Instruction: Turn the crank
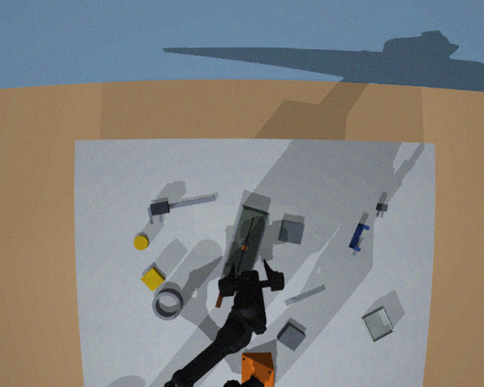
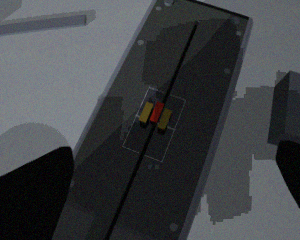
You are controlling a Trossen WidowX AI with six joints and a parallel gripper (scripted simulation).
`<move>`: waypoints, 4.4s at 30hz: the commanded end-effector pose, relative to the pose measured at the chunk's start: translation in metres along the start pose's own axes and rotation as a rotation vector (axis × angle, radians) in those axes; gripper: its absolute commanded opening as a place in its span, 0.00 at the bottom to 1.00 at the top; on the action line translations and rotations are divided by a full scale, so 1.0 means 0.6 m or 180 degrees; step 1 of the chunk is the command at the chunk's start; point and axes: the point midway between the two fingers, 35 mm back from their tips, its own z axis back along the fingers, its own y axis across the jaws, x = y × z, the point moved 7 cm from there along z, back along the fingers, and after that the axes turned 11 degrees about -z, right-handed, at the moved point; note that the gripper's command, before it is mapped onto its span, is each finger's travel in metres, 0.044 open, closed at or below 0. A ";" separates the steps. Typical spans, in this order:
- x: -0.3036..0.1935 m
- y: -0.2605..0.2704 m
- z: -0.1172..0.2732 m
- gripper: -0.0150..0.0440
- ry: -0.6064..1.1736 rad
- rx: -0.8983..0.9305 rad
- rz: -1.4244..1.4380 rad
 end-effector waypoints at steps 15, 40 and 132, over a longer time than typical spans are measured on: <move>0.031 0.002 0.032 1.00 0.0003 -0.0022 -0.0011; -0.006 0.126 0.133 1.00 -0.0103 -0.0472 -0.0503; -0.238 0.173 0.034 0.47 -0.0314 -0.0832 -0.0953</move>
